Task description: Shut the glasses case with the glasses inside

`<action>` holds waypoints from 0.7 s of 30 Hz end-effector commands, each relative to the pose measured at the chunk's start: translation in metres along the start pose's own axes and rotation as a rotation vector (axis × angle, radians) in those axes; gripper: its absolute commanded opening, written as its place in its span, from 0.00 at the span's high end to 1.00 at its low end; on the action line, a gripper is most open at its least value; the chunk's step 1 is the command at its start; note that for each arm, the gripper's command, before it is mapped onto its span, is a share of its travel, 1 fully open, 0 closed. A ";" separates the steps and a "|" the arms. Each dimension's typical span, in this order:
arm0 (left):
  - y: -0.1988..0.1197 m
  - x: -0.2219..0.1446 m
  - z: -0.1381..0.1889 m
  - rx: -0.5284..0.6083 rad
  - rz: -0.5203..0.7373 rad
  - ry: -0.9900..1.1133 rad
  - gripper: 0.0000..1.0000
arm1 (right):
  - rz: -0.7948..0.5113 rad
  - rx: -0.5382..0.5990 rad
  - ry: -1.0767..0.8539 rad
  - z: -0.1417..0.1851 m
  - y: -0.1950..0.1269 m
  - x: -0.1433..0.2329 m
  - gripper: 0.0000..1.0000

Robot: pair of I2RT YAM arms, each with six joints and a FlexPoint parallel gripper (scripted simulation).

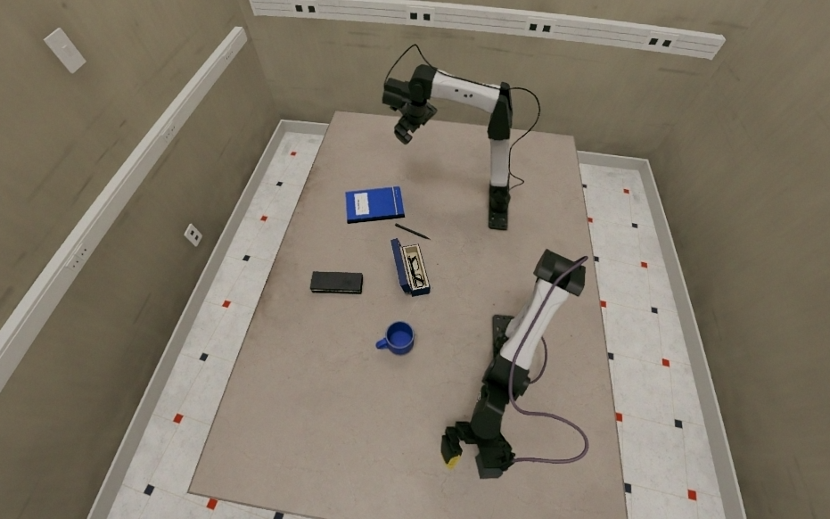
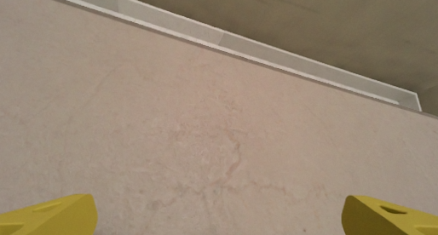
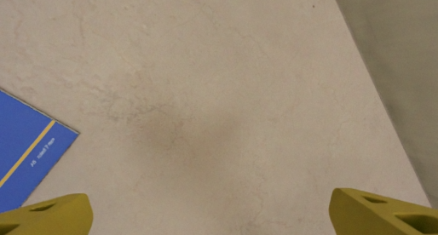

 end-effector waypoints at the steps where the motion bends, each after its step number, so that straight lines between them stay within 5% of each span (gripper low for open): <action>1: -0.002 -0.002 -0.006 -0.021 0.006 -0.002 0.00 | -0.010 -0.018 0.011 -0.002 -0.005 -0.002 0.00; 21: -0.004 -0.001 0.007 0.025 0.022 0.047 0.00 | -0.059 -0.046 0.002 -0.002 -0.009 0.002 0.00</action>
Point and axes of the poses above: on each arm, the point where the finger pads meet when closed, its own y axis out along the fingers, its own x axis across the jaws, z = x × y, the point moved 6 cm from there along -y, back along the fingers, and after that the axes turned 13 degrees about y, right-handed, at the moved point
